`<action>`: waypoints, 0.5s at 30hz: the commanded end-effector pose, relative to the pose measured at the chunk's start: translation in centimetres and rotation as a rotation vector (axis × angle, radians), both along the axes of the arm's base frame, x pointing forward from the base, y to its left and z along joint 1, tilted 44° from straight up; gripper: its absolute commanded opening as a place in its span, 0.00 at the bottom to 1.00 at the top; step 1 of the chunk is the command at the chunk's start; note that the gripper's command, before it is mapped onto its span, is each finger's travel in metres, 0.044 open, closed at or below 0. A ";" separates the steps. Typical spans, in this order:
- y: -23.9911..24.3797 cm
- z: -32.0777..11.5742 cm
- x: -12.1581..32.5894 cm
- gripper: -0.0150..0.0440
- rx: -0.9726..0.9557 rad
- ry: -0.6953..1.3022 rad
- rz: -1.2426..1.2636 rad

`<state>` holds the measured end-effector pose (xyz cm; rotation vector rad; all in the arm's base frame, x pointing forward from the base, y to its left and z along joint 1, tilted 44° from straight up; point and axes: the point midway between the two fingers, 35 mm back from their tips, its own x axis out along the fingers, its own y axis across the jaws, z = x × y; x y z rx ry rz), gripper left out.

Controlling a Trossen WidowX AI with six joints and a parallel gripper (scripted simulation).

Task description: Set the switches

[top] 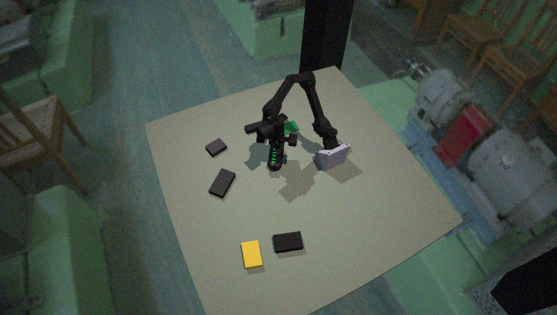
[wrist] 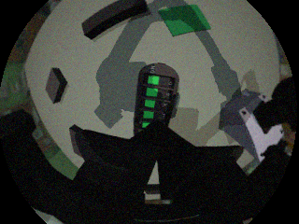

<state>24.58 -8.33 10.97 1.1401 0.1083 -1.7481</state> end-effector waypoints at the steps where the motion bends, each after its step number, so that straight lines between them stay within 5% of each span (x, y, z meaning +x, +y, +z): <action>1: -0.2 0.2 0.0 0.25 -0.004 0.003 0.003; 15: -0.2 0.2 0.0 0.25 -0.002 0.004 0.004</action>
